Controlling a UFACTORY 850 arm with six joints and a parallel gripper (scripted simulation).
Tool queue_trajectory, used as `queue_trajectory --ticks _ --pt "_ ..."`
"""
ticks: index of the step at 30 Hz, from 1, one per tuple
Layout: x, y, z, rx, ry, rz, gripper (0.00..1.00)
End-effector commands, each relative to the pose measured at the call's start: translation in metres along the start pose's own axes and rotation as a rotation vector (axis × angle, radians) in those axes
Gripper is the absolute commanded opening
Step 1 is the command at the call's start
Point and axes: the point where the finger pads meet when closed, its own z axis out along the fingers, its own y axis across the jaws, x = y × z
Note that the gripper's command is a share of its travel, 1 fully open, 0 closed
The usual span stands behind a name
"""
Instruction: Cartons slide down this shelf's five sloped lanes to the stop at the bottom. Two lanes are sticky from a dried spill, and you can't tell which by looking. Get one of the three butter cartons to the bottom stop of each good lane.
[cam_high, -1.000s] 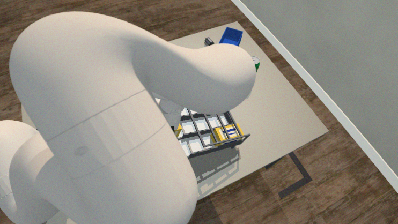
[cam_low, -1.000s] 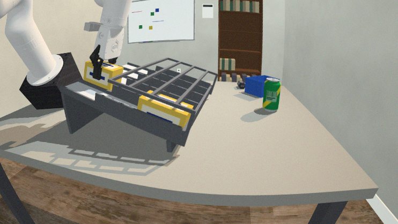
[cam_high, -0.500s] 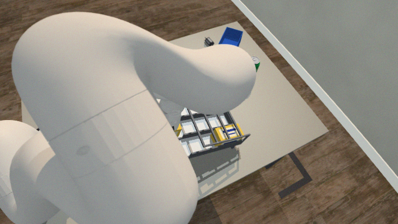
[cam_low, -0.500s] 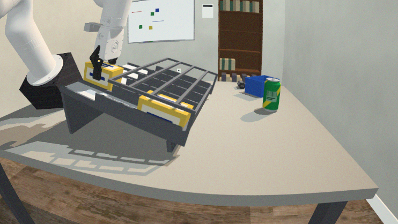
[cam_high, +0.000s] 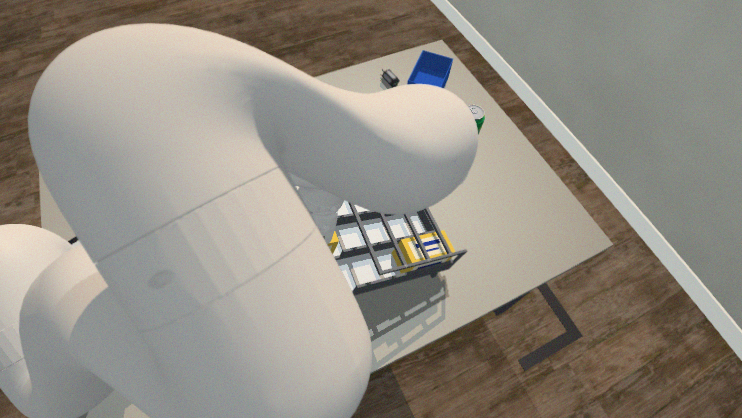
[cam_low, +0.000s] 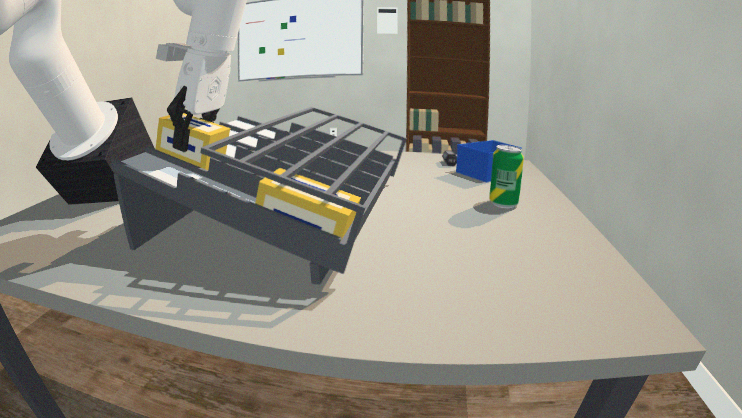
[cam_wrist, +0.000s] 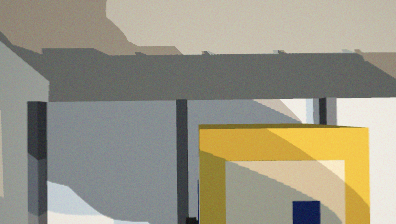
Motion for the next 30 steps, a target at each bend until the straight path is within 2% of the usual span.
queue_trajectory --ticks 1,16,17,30 --pt "0.0001 0.0001 -0.0005 0.000 -0.001 0.000 0.00" --pt "0.0001 0.0001 -0.0005 0.000 -0.001 0.000 0.00" --pt "0.0001 0.0001 -0.0005 0.000 -0.001 0.000 0.75" --pt "0.0001 0.0001 -0.0005 0.000 -0.001 0.000 0.75"
